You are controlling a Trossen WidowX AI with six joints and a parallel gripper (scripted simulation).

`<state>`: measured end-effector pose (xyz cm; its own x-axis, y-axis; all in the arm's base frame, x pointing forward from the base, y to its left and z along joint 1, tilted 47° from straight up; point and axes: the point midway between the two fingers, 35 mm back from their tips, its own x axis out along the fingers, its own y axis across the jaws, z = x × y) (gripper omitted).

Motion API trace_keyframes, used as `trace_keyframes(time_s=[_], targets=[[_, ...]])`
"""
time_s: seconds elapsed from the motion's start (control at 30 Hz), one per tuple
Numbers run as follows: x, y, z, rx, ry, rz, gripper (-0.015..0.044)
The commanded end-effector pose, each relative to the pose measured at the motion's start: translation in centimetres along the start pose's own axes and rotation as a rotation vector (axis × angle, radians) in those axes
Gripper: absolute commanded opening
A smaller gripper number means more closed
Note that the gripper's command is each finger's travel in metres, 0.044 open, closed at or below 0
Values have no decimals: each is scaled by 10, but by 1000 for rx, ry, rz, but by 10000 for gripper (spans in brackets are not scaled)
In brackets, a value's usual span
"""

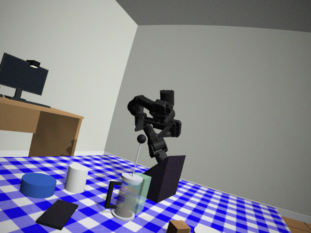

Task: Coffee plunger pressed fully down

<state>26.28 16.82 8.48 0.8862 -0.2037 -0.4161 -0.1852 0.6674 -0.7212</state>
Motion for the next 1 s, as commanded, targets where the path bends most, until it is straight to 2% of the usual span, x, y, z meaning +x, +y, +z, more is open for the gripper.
trace_keyframes(time_s=[0.0,0.7,0.97], targets=[[6,-1,-1,3,-1,2,440],[37,-2,-2,3,-5,-2,440],[37,-2,-2,3,-5,-2,230]])
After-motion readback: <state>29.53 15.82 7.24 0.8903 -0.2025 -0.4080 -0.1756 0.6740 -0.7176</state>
